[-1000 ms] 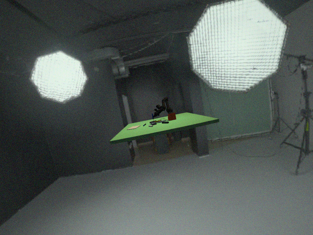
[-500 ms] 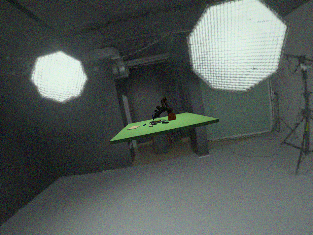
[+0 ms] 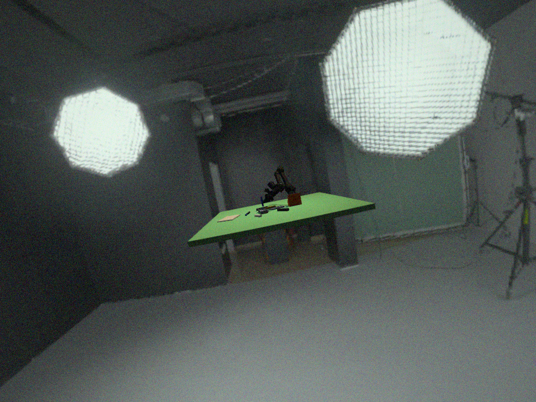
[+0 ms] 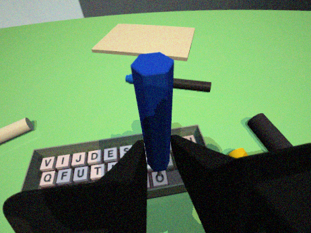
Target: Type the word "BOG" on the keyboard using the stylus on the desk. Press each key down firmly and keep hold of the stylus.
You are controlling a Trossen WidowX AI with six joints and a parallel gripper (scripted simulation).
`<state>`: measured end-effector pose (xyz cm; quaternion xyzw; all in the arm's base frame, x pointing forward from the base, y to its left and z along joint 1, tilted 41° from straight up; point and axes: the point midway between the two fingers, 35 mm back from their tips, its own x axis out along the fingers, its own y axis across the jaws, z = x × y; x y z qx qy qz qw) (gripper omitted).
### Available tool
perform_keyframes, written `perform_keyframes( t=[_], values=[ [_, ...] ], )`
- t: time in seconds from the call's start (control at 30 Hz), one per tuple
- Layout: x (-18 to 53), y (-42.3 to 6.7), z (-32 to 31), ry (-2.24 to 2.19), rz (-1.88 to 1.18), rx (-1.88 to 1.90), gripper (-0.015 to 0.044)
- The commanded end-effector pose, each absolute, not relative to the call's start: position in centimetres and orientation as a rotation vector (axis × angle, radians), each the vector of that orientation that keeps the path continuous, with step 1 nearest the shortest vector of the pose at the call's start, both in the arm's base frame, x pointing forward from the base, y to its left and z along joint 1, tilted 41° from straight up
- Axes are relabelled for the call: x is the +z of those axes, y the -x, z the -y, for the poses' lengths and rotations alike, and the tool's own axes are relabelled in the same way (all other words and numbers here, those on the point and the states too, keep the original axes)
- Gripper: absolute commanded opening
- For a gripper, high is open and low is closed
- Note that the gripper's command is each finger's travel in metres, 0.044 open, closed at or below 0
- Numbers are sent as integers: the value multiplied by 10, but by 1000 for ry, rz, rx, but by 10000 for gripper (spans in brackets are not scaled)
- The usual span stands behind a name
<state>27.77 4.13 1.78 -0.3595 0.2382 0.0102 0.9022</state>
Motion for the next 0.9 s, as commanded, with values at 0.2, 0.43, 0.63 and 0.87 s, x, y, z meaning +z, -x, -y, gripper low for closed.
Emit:
perform_keyframes(
  t=[0.2,0.43,0.63,0.87],
  values=[
    [14,-278,-38,748,-493,25,81],
    [11,-278,-36,748,-493,25,81],
    [9,-278,-35,748,-493,25,81],
    [8,-278,-34,748,-493,25,81]
  ],
)
